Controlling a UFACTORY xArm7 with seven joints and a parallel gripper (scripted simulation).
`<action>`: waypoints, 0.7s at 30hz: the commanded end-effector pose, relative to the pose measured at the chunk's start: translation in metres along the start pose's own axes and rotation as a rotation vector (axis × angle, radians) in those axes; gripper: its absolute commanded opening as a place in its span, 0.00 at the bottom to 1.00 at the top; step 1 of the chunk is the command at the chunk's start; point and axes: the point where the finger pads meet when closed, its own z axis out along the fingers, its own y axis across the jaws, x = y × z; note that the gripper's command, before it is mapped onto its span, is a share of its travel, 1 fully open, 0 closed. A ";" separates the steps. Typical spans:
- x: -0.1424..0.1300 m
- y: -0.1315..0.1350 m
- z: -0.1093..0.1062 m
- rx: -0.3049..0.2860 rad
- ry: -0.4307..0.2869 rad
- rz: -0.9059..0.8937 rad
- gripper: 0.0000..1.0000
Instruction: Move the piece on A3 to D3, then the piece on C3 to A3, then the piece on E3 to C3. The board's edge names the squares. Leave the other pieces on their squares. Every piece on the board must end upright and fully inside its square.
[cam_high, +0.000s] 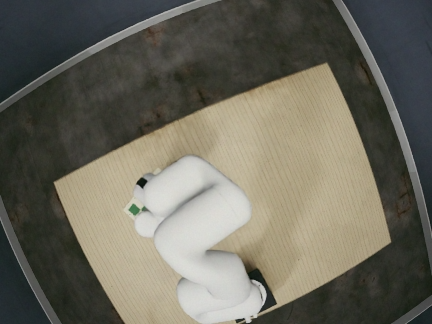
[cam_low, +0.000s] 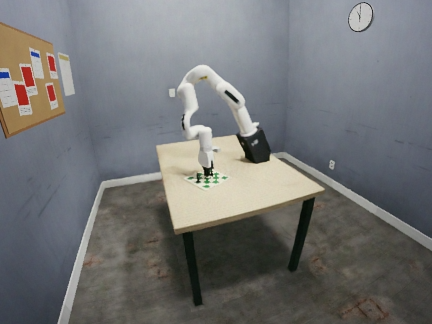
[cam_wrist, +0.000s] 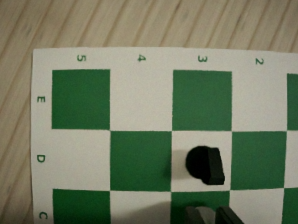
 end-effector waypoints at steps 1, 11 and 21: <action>-0.001 0.000 0.000 0.000 -0.002 -0.001 0.00; -0.001 0.000 0.002 0.000 -0.002 -0.001 0.00; -0.001 0.000 0.003 0.000 -0.002 -0.001 0.00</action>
